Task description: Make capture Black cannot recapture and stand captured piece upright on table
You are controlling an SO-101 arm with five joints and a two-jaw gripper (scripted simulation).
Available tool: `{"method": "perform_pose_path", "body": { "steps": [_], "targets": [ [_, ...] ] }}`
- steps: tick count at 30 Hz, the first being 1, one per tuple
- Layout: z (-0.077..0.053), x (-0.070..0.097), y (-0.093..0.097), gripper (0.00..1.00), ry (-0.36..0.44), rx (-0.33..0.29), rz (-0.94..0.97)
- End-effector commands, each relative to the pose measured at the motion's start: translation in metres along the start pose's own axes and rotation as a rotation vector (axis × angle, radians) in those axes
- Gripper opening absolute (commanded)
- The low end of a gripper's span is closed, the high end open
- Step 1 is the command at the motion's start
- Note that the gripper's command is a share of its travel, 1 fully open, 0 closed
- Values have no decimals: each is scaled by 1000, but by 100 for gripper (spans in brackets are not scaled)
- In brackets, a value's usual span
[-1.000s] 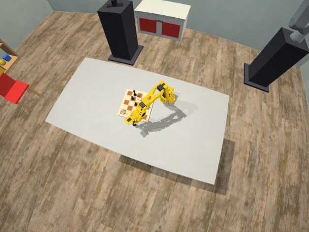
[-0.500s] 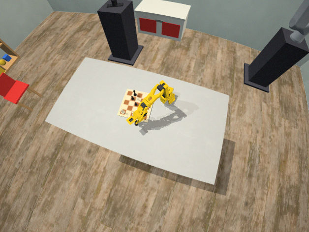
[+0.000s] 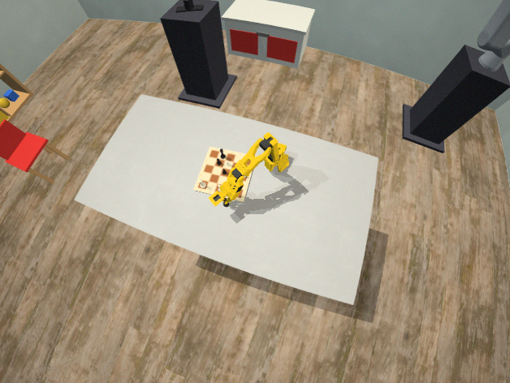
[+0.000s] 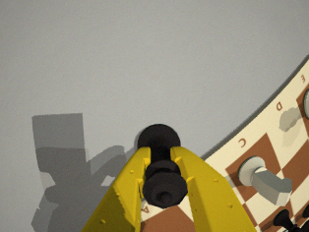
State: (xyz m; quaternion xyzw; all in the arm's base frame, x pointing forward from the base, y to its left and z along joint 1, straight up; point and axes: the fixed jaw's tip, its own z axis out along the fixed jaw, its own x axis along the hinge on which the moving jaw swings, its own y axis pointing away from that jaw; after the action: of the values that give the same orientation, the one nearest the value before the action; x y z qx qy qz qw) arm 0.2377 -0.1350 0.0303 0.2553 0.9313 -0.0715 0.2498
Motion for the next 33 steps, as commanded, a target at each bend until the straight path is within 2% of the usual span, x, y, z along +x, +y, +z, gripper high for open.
{"method": "perform_pose_path", "body": {
  "steps": [1,10,23,33],
  "targets": [
    [-5,-7,2,0,-27,-4,-6],
    [-9,-18,2,0,-28,-4,-6],
    [-9,-18,2,0,-28,-4,-6],
    [-4,-15,2,0,-28,-4,-6]
  ]
}}
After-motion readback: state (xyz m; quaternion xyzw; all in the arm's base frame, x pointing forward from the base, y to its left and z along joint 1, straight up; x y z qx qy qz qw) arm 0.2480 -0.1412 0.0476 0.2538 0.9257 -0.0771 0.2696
